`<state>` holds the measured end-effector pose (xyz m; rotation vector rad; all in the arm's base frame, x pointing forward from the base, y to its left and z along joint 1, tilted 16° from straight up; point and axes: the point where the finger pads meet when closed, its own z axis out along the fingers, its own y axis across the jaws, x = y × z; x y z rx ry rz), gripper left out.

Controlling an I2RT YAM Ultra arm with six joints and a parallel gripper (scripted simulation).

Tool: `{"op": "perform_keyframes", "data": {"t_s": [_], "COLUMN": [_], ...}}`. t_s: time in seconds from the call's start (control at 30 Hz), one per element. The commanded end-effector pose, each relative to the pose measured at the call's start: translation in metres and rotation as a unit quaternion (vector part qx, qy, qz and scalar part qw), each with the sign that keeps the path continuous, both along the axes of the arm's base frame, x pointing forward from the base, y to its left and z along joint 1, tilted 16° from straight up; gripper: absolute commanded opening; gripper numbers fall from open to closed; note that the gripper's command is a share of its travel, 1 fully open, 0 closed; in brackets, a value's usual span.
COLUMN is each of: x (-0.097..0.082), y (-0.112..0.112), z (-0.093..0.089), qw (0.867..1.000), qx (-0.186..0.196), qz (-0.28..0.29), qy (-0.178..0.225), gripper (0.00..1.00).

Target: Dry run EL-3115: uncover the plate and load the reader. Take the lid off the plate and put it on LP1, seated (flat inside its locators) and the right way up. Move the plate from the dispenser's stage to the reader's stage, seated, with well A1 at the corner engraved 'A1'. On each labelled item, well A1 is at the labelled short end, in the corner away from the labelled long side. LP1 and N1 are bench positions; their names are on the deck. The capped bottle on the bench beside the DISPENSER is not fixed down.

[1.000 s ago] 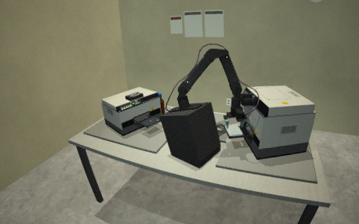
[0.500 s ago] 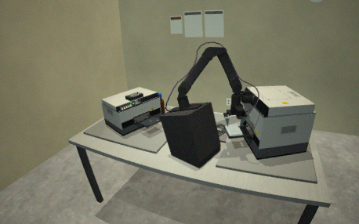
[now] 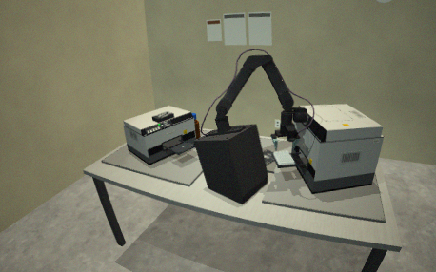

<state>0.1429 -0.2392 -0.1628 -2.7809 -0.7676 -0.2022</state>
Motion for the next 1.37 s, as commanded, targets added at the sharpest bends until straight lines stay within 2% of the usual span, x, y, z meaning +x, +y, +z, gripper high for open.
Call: {"op": "perform_keyframes", "data": {"t_s": [0.0, 1.07, 1.2, 1.23, 1.33], "x": [0.001, -0.002, -0.001, -0.002, -0.002], "y": [-0.02, -0.029, -0.028, -0.017, -0.017], "z": [0.016, 0.053, 0.053, 0.046, 0.046], "qw": [1.0, 1.0, 1.0, 1.0, 1.0], "qx": [-0.021, -0.021, -0.021, -0.007, -0.007], "qz": [-0.002, -0.002, -0.002, -0.001, -0.001], "qy": [-0.003, -0.003, -0.003, -0.001, -0.001], "gripper": [1.0, 1.0, 1.0, 1.0, 1.0]}}
